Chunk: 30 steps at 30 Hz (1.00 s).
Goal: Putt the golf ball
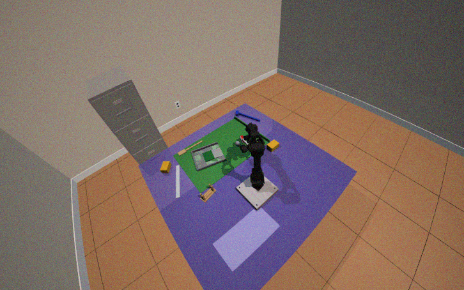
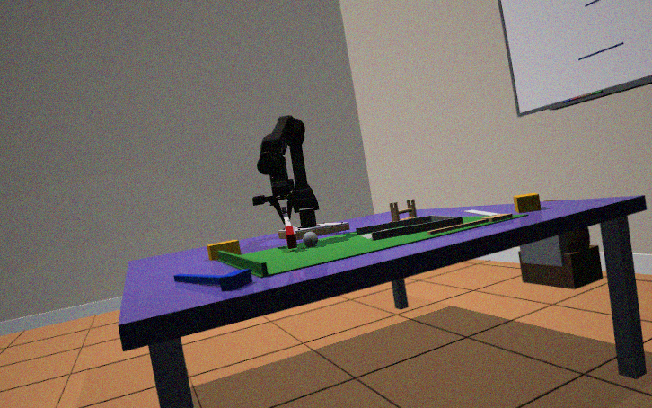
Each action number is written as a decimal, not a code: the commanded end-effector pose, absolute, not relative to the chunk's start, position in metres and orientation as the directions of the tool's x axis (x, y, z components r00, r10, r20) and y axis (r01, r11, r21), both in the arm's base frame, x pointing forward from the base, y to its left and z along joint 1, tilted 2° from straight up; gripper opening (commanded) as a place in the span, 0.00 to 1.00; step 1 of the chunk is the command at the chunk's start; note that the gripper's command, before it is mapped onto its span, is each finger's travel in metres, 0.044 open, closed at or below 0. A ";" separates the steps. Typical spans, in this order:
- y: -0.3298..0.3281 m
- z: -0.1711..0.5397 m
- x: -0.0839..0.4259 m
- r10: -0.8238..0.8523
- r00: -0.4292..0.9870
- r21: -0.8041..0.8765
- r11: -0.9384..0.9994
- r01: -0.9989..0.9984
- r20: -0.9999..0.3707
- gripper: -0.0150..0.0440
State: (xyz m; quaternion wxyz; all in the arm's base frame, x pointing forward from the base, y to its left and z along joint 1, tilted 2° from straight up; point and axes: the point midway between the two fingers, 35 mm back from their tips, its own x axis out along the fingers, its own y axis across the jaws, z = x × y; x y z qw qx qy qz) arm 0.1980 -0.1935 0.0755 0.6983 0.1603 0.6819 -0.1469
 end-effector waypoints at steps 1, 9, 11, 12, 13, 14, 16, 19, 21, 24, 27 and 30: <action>-0.196 0.076 0.197 0.012 0.028 0.023 0.905 0.424 -1.000 0.25; -0.220 0.072 0.185 0.009 0.026 0.019 0.904 0.427 -1.000 0.25; -0.221 0.072 0.185 0.009 0.026 0.019 0.904 0.427 -1.000 0.25; -0.221 0.072 0.185 0.009 0.026 0.019 0.904 0.427 -1.000 0.25; -0.221 0.072 0.185 0.009 0.026 0.019 0.904 0.427 -1.000 0.25; -0.221 0.072 0.185 0.009 0.026 0.019 0.904 0.427 -1.000 0.25; -0.221 0.072 0.185 0.009 0.026 0.019 0.904 0.427 -1.000 0.25; -0.221 0.072 0.185 0.009 0.026 0.019 0.904 0.427 -1.000 0.25; -0.217 0.071 0.184 0.018 0.022 0.026 0.906 0.423 -1.000 0.25; -0.216 0.071 0.186 0.018 0.022 0.026 0.906 0.423 -1.000 0.25; -0.189 0.072 0.206 0.017 0.024 0.026 0.905 0.424 -1.000 0.25; -0.153 0.073 0.226 0.017 0.027 0.027 0.905 0.425 -1.000 0.25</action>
